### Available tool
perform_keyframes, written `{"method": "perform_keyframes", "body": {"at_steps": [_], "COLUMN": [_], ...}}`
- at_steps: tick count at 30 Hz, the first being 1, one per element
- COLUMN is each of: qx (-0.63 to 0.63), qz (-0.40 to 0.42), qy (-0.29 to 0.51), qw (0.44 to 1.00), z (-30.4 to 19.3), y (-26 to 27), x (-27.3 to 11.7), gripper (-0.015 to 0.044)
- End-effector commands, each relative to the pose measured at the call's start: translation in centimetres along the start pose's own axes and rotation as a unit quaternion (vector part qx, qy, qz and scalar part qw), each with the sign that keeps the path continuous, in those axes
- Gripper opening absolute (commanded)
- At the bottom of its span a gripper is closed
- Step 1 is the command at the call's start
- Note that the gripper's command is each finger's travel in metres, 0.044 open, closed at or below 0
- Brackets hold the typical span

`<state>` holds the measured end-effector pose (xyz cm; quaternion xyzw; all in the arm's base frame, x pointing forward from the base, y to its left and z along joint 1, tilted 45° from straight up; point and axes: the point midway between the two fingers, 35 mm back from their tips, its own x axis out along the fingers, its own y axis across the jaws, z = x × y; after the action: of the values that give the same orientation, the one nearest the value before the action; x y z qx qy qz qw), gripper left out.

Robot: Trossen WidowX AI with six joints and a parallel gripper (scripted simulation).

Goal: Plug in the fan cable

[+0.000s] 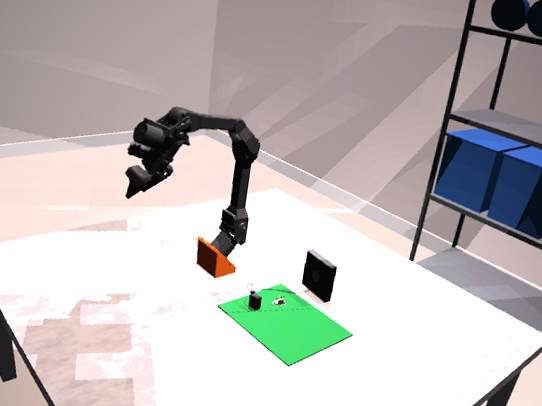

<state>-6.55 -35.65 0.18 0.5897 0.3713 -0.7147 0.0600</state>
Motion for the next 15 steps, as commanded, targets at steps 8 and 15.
{"method": "perform_keyframes", "body": {"at_steps": [8,15], "qx": [-0.465,-0.661], "qz": [0.075,0.116], "qy": [0.068,0.094], "qw": [0.88,0.735], "z": [-13.9,-21.0], "y": [3.2,3.0], "x": [-4.3,-5.9], "gripper": [0.044,0.044]}}
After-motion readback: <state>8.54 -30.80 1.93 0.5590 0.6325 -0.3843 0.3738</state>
